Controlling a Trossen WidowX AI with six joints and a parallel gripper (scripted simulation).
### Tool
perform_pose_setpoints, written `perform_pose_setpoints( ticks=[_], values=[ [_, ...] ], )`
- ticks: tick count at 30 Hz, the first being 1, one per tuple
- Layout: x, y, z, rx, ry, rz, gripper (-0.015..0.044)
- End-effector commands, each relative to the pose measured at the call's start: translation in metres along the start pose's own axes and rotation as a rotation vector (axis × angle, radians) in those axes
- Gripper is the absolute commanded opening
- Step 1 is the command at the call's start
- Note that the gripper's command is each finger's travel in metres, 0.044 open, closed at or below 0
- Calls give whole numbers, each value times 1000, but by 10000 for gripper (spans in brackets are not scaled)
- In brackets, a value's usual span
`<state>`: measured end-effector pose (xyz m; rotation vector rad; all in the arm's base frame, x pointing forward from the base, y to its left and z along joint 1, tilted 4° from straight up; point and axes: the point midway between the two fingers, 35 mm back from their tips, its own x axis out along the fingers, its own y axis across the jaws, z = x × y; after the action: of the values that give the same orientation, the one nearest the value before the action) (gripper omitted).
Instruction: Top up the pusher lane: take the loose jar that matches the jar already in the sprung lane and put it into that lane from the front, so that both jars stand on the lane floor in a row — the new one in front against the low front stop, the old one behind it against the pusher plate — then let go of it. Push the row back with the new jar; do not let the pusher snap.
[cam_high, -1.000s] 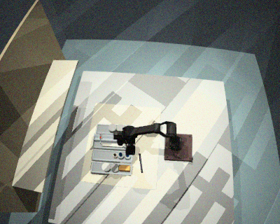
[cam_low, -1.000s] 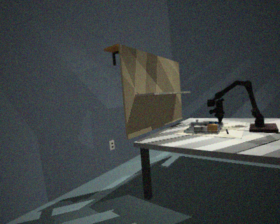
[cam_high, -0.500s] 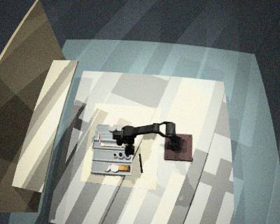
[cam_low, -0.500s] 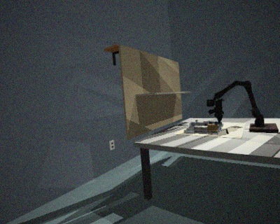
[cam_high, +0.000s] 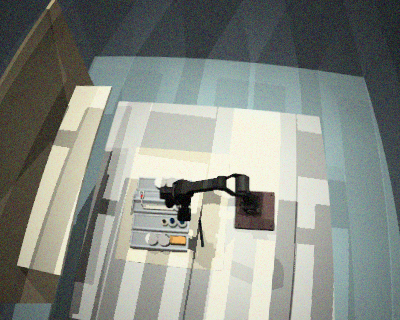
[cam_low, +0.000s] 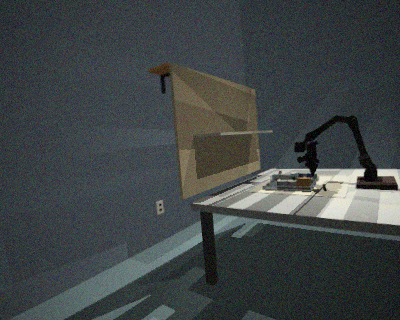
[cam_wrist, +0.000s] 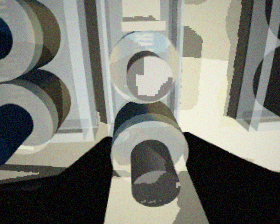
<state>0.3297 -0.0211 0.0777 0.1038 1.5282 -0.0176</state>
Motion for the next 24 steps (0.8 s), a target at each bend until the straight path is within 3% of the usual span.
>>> perform_pose_setpoints(
  ticks=[1,24],
  values=[
    [-2,0,7,4,-21,-2,0],
    [-4,0,15,4,-22,-2,0]
  ],
)
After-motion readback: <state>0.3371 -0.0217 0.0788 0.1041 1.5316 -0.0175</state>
